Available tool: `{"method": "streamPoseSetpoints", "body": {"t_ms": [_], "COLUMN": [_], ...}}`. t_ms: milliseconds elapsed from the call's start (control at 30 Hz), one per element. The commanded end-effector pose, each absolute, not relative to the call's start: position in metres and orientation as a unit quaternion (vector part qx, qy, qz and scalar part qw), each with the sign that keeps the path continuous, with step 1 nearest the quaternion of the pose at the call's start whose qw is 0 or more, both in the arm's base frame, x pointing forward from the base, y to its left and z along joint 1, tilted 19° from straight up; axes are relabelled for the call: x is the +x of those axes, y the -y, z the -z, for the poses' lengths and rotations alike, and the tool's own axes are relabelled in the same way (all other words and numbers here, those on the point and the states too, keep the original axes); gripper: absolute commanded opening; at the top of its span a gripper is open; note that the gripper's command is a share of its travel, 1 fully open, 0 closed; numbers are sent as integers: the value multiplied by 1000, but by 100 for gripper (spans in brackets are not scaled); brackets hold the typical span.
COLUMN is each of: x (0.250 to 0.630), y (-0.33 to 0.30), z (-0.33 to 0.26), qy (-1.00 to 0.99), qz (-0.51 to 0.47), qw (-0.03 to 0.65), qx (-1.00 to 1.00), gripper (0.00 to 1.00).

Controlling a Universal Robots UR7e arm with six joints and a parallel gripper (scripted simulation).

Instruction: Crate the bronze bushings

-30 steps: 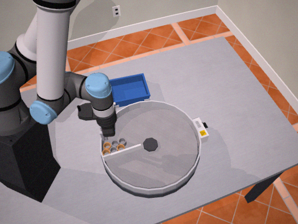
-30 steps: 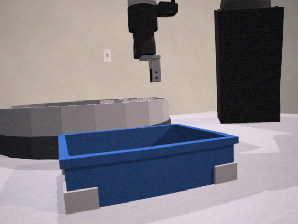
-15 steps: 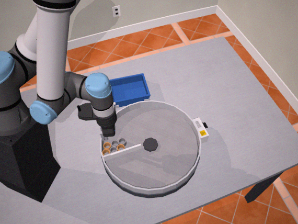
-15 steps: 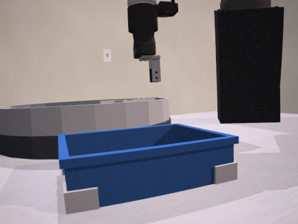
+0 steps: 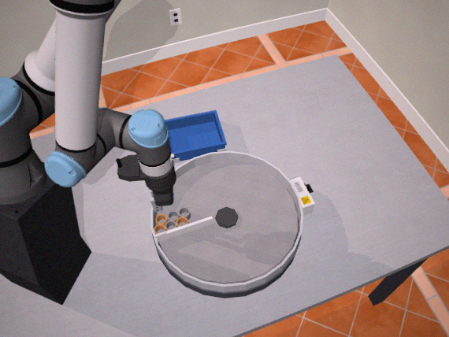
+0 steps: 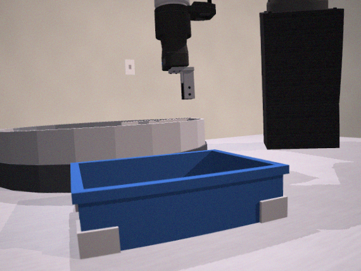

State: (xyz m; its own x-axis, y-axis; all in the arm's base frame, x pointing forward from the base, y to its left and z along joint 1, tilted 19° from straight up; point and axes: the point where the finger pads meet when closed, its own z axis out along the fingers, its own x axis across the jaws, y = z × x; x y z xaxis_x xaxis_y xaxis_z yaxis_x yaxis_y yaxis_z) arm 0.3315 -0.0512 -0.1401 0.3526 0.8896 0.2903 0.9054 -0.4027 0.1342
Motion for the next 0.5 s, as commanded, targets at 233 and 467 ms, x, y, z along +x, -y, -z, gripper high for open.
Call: {"method": "streamPoseSetpoints", "body": {"t_ms": [233,467], "x": [332,332], "y": [51,51], "z": [140,140], "qy": [546,546], "qz": [160,160], "qw": [24,24], "qx": [-822,-822], "gripper": [40,40]}}
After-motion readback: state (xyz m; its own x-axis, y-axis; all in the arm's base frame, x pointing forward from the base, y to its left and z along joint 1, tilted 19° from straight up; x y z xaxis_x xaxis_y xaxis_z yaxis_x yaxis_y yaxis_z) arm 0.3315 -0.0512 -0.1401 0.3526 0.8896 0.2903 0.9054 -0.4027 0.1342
